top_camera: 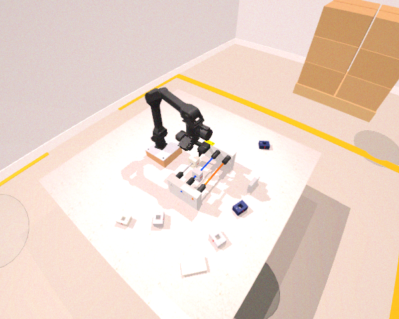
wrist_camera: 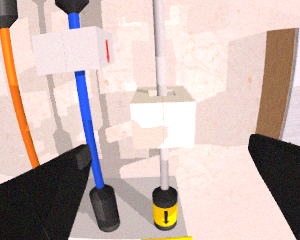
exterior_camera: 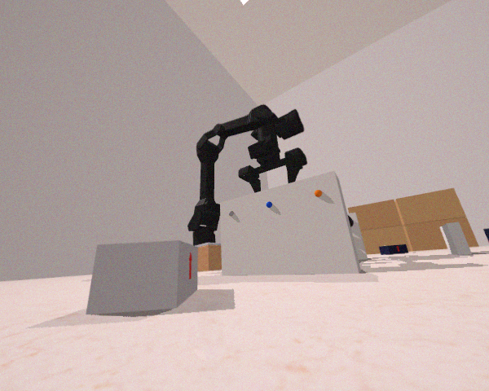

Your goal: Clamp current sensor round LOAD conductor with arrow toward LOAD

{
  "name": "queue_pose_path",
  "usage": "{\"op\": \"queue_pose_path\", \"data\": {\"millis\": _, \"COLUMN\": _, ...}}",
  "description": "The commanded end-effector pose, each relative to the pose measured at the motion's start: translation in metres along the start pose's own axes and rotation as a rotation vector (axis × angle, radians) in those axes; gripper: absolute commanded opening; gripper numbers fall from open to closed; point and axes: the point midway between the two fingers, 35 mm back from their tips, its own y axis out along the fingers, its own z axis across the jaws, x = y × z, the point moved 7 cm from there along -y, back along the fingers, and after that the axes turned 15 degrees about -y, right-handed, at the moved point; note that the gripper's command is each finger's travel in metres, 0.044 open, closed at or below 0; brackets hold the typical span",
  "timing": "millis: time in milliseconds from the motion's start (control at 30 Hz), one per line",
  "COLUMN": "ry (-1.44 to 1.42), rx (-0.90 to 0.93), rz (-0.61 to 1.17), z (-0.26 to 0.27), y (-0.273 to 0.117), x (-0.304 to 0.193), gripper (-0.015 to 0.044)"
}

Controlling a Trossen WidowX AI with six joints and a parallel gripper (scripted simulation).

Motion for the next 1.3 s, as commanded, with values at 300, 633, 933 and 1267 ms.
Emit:
{"op": "queue_pose_path", "data": {"millis": 300, "ry": 0.004, "rx": 0.005, "rz": 0.003, "z": -0.0007, "y": -0.0062, "x": -0.0008, "gripper": 0.044}}
{"op": "queue_pose_path", "data": {"millis": 633, "ry": 0.004, "rx": 0.005, "rz": 0.003, "z": -0.0007, "y": -0.0062, "x": -0.0008, "gripper": 0.044}}
{"op": "queue_pose_path", "data": {"millis": 933, "ry": 0.004, "rx": 0.005, "rz": 0.003, "z": -0.0007, "y": -0.0062, "x": -0.0008, "gripper": 0.044}}
{"op": "queue_pose_path", "data": {"millis": 1267, "ry": -0.018, "rx": -0.017, "rz": -0.022, "z": -0.001, "y": -0.0032, "x": -0.0082, "gripper": 0.044}}
